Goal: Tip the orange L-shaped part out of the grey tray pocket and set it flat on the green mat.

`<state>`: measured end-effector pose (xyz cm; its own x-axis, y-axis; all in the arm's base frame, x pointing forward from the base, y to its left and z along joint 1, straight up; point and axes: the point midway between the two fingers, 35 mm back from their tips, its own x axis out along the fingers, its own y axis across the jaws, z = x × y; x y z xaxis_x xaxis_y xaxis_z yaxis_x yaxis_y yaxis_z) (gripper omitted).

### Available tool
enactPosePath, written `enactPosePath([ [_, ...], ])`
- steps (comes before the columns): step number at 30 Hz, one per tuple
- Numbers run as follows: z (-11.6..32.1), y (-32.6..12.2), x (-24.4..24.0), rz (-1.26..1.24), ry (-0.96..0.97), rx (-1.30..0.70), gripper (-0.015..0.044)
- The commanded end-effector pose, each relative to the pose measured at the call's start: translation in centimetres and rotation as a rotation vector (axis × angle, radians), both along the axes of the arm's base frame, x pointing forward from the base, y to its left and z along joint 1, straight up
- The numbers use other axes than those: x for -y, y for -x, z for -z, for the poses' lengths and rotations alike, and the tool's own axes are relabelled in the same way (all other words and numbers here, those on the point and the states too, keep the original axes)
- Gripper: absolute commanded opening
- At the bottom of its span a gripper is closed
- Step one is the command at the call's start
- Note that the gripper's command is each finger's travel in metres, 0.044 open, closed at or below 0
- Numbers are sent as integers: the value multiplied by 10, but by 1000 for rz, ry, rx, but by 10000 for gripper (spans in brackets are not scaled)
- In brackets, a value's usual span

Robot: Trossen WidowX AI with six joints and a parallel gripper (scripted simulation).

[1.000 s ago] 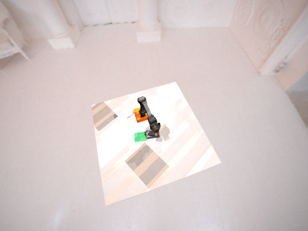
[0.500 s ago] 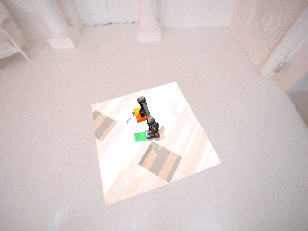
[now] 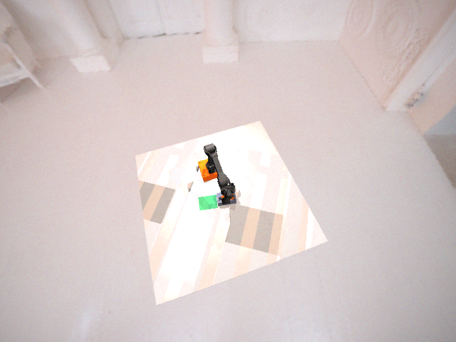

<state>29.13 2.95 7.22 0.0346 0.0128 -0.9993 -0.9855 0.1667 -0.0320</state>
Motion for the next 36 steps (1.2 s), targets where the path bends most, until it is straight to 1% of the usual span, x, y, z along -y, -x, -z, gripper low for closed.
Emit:
enactPosePath([
  [1, 9, 1, 1, -3, 5, -7, 280],
  [16, 34, 1, 1, -3, 5, -7, 280],
  [21, 36, 1, 1, -3, 5, -7, 280],
  [26, 33, 0, 0, 0, 0, -4, 149],
  [36, 33, 0, 0, 0, 0, -4, 82],
])
